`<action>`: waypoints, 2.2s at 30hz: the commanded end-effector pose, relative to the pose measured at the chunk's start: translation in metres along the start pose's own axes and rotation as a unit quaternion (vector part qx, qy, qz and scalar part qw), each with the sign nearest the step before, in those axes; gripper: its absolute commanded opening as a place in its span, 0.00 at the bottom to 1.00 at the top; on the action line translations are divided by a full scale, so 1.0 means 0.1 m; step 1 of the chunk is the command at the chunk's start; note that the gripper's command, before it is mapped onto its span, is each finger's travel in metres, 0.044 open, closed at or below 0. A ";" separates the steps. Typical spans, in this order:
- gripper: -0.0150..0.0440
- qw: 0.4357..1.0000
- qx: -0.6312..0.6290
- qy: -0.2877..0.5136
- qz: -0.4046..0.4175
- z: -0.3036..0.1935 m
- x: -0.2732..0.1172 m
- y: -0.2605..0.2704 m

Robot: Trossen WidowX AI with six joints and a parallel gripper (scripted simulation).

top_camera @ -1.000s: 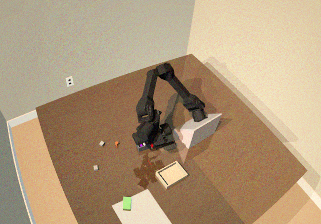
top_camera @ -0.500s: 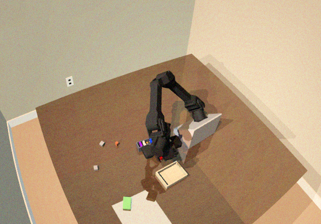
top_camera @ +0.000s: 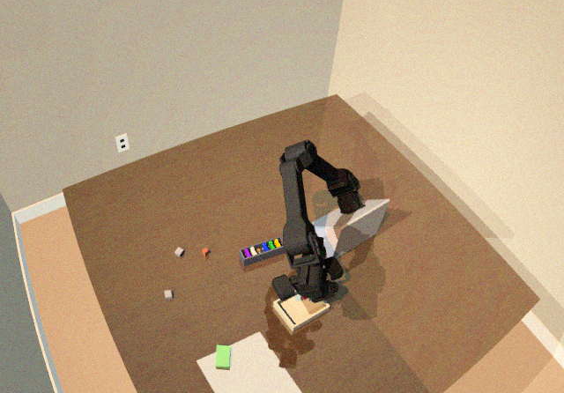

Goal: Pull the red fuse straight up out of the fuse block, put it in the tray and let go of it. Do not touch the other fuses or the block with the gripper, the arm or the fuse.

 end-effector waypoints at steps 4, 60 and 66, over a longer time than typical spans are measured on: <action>0.25 1.000 0.006 -0.001 0.002 0.04 0.04 0.01; 0.81 1.000 0.003 0.000 0.000 0.04 0.01 0.01; 0.81 1.000 0.003 0.000 0.000 0.04 0.01 0.01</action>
Point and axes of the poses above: the point midway between the two fingers, 35 mm back from their tips, its own x axis out along the fingers, its own y axis across the jaws, z = x × y, the point moved 10 cm from there along -x, back along the fingers, and after that the axes turned 7 degrees about x, right-handed, at the moved point
